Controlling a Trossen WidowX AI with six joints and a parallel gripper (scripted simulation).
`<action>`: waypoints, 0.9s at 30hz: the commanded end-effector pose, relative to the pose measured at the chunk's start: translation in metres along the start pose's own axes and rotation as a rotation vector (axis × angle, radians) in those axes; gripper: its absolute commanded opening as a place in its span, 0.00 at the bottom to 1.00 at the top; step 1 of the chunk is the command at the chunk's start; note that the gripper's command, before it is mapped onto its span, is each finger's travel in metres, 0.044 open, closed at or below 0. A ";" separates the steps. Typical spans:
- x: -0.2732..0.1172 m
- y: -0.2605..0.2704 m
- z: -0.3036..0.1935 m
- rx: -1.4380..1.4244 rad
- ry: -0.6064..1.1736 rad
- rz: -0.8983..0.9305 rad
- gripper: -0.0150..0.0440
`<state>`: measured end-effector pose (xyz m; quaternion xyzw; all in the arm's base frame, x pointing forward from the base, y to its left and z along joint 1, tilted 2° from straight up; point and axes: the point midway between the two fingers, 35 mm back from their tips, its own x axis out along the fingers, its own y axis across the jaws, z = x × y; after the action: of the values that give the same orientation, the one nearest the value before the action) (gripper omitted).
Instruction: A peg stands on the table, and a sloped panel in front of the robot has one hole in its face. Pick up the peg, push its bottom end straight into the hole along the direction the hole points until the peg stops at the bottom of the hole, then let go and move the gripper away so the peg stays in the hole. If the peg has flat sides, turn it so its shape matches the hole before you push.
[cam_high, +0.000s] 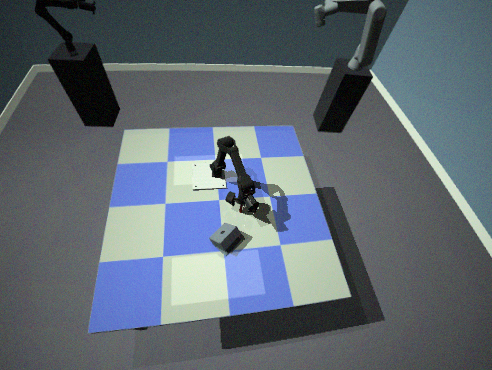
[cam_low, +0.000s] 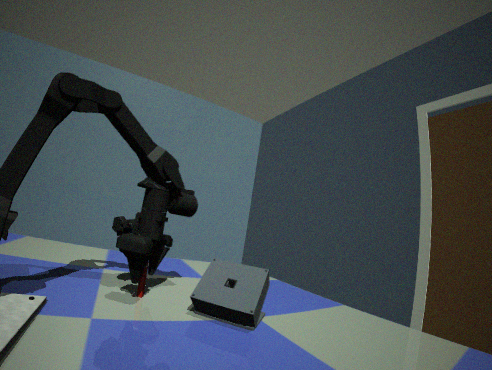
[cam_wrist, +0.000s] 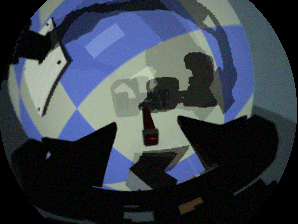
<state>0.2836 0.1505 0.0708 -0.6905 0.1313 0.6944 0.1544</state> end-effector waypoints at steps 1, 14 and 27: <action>0.004 0.000 0.001 0.001 -0.005 0.001 1.00; 0.001 0.000 0.000 0.000 -0.001 0.001 0.42; -0.005 0.000 0.000 0.000 -0.001 0.001 0.25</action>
<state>0.2825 0.1499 0.0706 -0.6885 0.1329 0.6964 0.1528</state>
